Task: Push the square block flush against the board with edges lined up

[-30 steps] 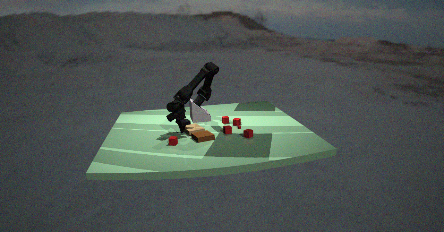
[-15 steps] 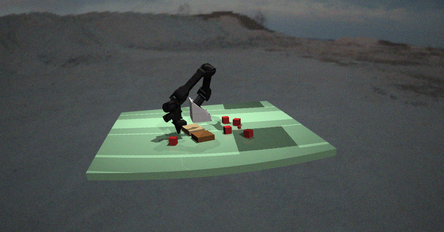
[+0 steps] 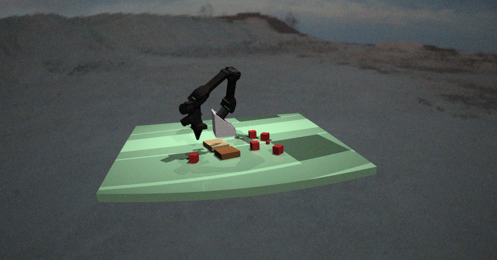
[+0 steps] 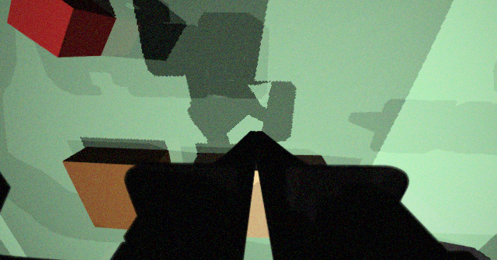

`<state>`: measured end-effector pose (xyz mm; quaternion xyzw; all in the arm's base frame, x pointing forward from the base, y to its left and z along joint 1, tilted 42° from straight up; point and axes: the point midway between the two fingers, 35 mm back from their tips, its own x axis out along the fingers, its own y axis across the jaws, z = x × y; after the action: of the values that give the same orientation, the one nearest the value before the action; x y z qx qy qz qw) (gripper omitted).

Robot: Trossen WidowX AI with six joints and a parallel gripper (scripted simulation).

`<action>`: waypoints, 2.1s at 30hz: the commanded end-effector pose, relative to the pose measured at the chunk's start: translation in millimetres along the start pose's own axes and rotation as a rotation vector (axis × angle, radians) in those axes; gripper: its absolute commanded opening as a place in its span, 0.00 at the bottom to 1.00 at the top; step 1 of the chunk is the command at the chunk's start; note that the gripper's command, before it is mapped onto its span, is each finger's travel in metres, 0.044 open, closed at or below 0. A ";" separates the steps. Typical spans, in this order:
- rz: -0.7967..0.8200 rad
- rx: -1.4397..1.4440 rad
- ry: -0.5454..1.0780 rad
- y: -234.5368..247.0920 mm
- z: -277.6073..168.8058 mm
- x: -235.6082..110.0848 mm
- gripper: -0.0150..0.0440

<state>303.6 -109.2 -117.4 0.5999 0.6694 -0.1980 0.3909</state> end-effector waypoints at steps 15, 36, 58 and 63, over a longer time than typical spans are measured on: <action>-0.008 -0.494 0.008 -33.1 -29.8 -3.8 0.25; -0.010 -1.214 0.022 -81.4 -78.4 -4.3 0.25; -0.002 -1.574 0.033 -107.4 -107.5 54.5 0.25; -0.002 -1.574 0.033 -106.8 -107.4 54.5 0.25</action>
<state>171.4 -19.1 -113.1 0.1468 0.6211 0.3442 0.6887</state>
